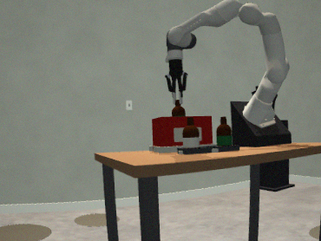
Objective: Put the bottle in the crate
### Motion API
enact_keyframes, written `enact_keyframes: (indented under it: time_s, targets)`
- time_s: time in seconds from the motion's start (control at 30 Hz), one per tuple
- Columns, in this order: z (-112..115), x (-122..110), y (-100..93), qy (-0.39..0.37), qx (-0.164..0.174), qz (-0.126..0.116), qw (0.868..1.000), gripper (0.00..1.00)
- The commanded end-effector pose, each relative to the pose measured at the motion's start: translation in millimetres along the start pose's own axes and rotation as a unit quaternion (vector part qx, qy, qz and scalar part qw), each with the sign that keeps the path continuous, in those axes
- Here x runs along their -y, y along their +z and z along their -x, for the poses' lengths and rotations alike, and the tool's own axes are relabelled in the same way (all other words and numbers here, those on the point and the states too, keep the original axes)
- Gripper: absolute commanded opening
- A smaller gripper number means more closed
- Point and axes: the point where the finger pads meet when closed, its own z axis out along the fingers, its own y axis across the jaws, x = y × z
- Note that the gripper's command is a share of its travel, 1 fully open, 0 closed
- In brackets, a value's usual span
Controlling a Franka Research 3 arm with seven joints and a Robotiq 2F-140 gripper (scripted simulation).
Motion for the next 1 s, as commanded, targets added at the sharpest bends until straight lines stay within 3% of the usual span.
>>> enact_keyframes:
  time_s: [0.0, 0.97]
  targets:
    - [1.1, 3.3, 1.5, -0.003, 0.000, -0.005, 1.000, 0.00]
    - [1.3, 3.4, 10.6, -0.003, 0.000, -0.005, 1.000, 0.00]
